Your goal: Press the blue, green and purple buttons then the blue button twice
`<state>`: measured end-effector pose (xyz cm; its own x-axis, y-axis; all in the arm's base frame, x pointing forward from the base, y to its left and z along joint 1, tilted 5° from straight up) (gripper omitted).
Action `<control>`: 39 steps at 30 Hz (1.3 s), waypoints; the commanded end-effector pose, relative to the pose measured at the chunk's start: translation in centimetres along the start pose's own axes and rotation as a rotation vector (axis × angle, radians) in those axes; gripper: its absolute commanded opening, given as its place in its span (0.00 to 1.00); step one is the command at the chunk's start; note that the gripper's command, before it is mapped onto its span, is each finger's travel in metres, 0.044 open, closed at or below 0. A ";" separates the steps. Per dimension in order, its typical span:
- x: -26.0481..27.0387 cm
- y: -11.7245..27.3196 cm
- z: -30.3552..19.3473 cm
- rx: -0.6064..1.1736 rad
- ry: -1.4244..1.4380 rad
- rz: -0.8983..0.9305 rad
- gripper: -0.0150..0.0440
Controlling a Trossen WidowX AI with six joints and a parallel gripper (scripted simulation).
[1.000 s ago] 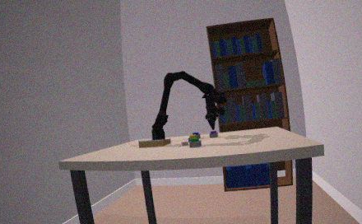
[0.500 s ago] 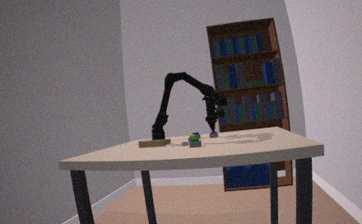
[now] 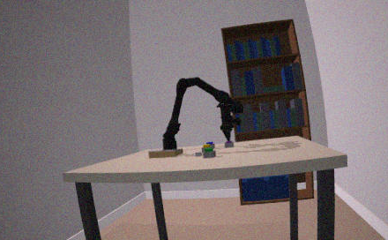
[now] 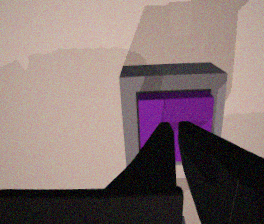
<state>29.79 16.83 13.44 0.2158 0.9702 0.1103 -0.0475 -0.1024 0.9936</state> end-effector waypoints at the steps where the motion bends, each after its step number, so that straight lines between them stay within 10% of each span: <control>1: 0.0 0.2 0.0 0.000 0.000 -0.001 0.29; 16: 0.1 9.3 0.1 0.002 -0.005 -0.007 0.29; 33: -1.6 9.0 -11.3 0.014 -0.006 -0.007 0.29; 39: -1.7 3.2 -11.3 0.014 -0.006 -0.007 0.29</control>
<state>18.35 17.28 18.64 0.2170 0.9690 0.1180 -0.0426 -0.1114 0.9929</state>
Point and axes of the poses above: the point midway between the two fingers, 35 mm back from their tips, its own y axis back along the fingers, its own x axis across the jaws, z = x × y, the point moved 7 cm from there along y, back along the fingers, and after that the axes turned 14 degrees about -y, right-handed, at the moved point
